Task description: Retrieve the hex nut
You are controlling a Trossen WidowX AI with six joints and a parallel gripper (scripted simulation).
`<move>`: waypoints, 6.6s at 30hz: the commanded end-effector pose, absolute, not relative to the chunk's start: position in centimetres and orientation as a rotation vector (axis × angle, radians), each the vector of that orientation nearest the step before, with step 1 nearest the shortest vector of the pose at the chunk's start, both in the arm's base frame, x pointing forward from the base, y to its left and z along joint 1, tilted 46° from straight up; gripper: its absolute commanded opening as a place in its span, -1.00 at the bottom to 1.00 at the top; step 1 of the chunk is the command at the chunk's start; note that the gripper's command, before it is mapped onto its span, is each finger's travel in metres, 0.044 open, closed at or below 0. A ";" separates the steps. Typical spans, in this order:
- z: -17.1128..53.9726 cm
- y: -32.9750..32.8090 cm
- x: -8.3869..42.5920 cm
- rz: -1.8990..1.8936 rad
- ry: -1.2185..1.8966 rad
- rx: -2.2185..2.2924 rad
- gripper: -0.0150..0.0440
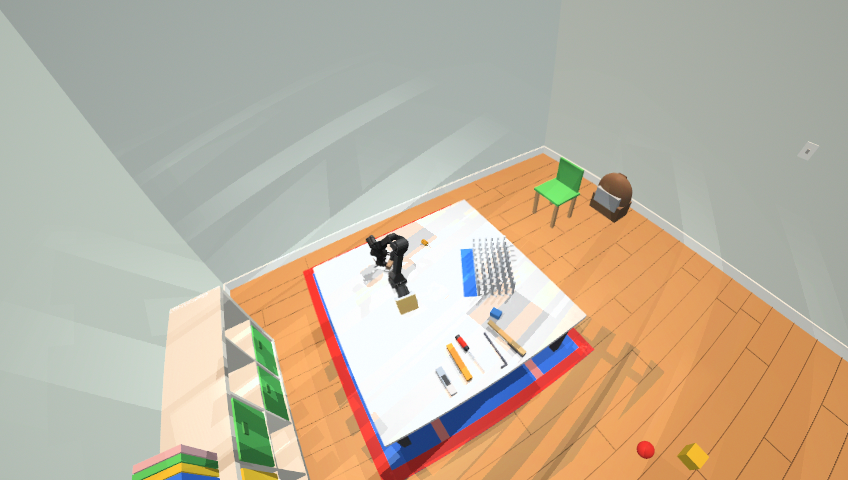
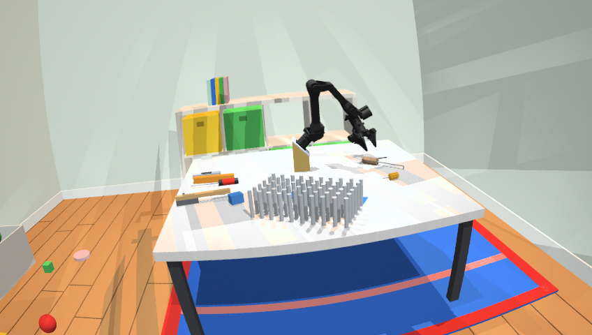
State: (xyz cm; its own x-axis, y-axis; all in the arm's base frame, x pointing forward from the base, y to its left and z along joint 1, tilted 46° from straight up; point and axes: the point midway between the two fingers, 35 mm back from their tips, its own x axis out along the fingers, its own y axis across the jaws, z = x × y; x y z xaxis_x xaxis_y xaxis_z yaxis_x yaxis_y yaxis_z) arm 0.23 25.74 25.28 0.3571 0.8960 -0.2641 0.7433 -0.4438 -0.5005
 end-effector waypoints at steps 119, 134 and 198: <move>31.7 18.6 0.5 0.747 -1.450 -2.335 -0.49; 30.0 19.7 2.2 0.860 -1.294 -2.426 -0.49; 23.7 19.6 16.2 1.279 -0.485 -2.386 -0.49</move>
State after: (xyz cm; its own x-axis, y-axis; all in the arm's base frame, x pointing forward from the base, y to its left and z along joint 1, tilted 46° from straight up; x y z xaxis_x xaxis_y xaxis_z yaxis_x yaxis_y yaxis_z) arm 15.30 19.89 23.69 0.5222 0.4794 -0.7053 0.1452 -0.8650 -0.4804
